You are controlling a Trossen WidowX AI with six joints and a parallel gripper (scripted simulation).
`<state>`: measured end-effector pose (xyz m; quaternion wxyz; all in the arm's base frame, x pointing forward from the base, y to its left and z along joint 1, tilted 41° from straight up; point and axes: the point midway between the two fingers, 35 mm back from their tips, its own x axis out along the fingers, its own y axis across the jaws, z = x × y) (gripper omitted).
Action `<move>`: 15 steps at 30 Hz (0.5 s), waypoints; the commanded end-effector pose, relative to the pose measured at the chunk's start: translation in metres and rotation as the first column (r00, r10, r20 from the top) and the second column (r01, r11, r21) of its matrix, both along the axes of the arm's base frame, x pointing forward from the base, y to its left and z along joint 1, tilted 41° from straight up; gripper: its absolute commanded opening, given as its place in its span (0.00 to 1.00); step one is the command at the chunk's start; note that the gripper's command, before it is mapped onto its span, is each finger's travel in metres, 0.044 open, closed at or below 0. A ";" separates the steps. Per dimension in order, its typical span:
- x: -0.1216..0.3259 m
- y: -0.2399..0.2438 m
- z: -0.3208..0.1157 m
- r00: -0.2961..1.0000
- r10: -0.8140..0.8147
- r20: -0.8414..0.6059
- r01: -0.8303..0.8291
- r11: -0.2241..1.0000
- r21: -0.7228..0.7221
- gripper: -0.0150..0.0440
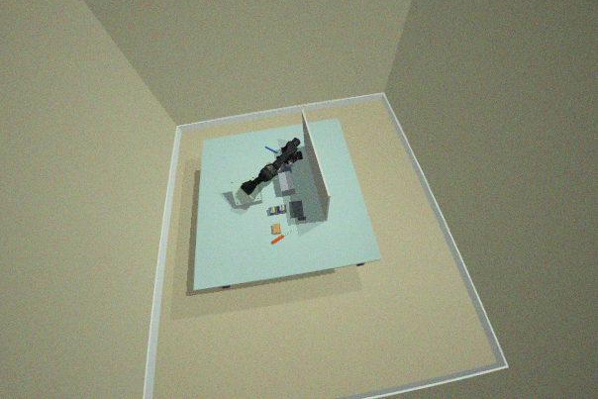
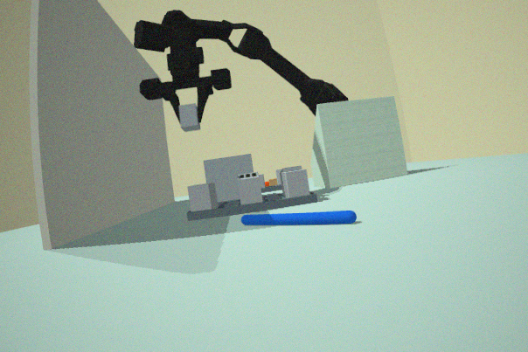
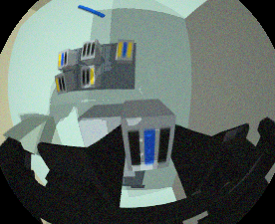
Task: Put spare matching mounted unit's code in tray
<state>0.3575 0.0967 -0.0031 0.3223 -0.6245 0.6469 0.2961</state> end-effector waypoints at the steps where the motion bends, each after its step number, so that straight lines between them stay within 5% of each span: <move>1: 0.006 -0.024 0.021 1.000 0.005 -0.007 -0.005 1.000 0.003 0.25; 15: 0.009 -0.113 0.096 1.000 0.009 0.001 -0.009 1.000 0.009 0.25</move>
